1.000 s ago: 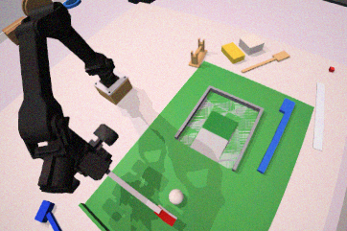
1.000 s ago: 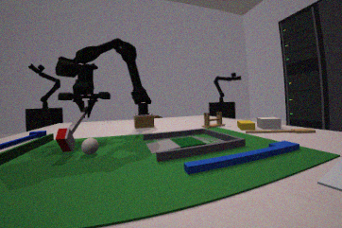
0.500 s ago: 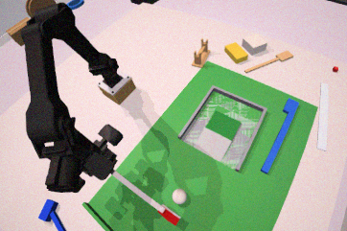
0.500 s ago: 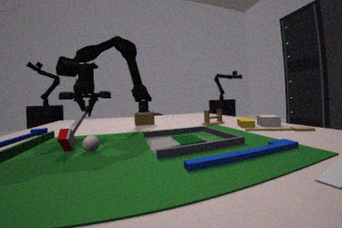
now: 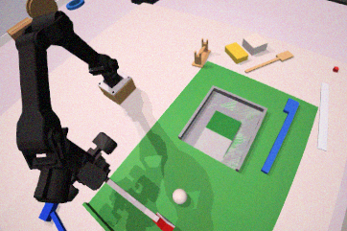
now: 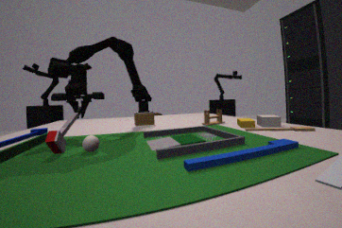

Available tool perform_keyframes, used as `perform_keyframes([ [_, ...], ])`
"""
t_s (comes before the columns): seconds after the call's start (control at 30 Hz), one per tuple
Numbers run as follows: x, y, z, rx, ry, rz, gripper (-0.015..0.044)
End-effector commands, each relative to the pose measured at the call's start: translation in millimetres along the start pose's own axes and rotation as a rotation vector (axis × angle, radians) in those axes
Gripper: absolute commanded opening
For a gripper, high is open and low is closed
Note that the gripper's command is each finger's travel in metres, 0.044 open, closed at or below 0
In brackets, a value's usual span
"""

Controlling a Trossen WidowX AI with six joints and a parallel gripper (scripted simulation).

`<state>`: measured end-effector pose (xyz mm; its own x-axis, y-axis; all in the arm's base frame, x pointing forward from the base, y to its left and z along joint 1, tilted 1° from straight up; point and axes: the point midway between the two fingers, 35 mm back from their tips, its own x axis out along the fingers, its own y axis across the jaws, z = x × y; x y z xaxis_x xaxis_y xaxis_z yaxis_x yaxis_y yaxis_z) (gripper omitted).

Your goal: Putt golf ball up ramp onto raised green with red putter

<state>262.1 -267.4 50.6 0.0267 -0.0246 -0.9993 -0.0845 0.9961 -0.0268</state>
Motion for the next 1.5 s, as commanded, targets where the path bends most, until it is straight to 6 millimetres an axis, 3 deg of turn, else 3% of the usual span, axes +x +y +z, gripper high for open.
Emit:
perform_keyframes([
  [0.0, -1.7, -3.3, 1.4, -0.001, -0.004, -0.007, 0.0000],
  [0.17, -0.7, 8.7, 2.2, -0.001, 0.000, 0.000, 0.0000],
  [0.43, -1.5, 117.2, 4.4, -0.001, -0.004, 0.004, 0.0000],
  [0.5, -0.2, 133.5, 0.8, -0.001, -0.005, 0.005, 0.0000],
  [0.7, -5.3, 135.2, 0.8, -0.001, -0.005, 0.005, 0.0000],
  [1.07, -59.3, 135.1, 0.4, -0.001, -0.005, 0.005, 0.0000],
  [1.47, -52.6, 135.5, -0.4, -0.006, 0.000, 0.008, 0.0000],
])
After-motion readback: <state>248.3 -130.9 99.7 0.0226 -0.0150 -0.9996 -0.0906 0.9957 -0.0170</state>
